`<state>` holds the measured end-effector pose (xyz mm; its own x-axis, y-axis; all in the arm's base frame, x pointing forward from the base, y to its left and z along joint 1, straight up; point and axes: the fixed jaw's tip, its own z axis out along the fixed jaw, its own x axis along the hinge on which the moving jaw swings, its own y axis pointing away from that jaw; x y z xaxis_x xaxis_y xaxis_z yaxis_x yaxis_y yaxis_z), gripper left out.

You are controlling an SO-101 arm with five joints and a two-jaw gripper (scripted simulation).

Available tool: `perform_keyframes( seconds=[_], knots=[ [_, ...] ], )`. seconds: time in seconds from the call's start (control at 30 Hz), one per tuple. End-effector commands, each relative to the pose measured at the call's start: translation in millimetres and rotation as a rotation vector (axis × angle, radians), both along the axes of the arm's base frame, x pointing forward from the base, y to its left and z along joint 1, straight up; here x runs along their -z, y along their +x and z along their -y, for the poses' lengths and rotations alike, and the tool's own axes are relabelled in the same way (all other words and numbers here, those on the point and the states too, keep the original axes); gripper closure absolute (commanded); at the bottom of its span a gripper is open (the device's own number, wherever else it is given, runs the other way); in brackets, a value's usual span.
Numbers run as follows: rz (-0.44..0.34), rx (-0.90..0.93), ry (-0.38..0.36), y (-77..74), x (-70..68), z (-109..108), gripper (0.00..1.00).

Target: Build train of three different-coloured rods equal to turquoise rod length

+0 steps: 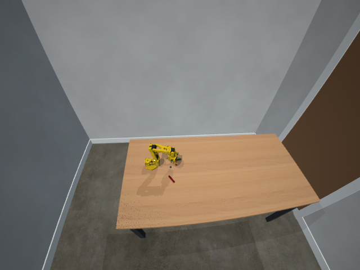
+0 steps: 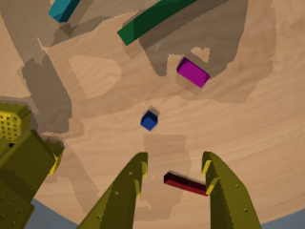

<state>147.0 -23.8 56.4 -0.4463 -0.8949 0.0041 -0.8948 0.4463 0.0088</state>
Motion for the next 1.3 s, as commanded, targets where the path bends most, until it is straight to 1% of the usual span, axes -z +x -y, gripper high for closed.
perform_keyframes(
  seconds=[0.0, 0.1, 0.17, 0.47, 0.5, 0.67, 0.73, 1.13, 1.23, 1.27],
  knots=[
    [0.064, 0.146, -0.006, 10.5, -9.1, -2, 0.82],
    [0.064, 0.268, -0.003, 12.9, -9.2, -3, 0.82],
    [0.064, 0.268, -0.003, 12.9, -9.2, -3, 0.82],
    [0.063, 0.642, 0.007, 20.7, -9.5, -8, 0.82],
    [0.063, 0.643, 0.007, 20.7, -9.5, -8, 0.82],
    [0.062, 0.851, 0.012, 25.2, -9.6, -11, 0.82],
    [0.062, 0.851, 0.012, 25.2, -9.6, -11, 0.82],
    [0.057, 1.319, 0.025, 35.6, -9.6, -15, 0.82],
    [0.055, 1.424, 0.027, 37.9, -9.6, -16, 0.82],
    [0.055, 1.424, 0.027, 37.9, -9.6, -16, 0.82]
  ],
)
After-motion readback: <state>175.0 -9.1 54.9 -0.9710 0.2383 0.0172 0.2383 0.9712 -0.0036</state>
